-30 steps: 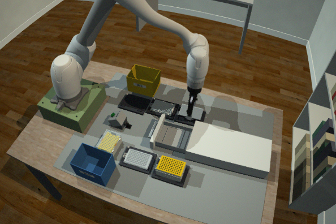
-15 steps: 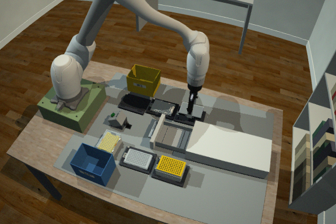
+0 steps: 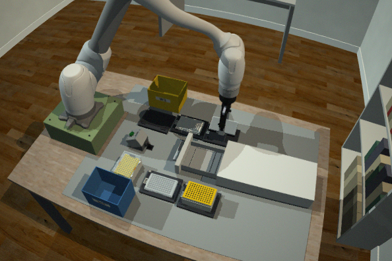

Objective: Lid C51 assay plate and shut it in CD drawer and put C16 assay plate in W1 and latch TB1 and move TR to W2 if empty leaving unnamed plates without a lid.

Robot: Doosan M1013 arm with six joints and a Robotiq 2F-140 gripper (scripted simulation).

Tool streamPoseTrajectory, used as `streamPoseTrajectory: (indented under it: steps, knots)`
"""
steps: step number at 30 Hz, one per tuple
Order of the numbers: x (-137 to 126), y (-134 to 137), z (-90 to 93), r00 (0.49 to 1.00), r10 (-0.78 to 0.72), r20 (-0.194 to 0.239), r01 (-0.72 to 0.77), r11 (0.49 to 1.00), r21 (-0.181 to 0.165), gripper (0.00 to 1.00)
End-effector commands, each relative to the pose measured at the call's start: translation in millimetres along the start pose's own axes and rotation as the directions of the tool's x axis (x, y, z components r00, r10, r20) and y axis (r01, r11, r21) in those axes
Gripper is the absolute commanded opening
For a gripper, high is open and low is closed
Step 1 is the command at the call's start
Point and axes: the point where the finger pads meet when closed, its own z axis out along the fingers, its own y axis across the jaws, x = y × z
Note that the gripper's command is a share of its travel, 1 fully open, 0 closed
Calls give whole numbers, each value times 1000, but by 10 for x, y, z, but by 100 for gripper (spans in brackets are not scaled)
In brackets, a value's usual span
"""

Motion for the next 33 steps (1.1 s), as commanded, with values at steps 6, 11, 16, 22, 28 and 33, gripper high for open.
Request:
streamPoseTrajectory:
  steps: [6,11,16,22,28,33]
  knots:
    - [0,0,-95,1000,0,0,0,1000,0,0]
    - [0,0,-148,1000,0,0,0,1000,0,0]
    - [0,0,-215,1000,0,0,0,1000,0,0]
    - [0,0,-295,1000,0,0,0,1000,0,0]
    - [0,0,-348,1000,0,0,0,1000,0,0]
    - [0,0,-415,1000,0,0,0,1000,0,0]
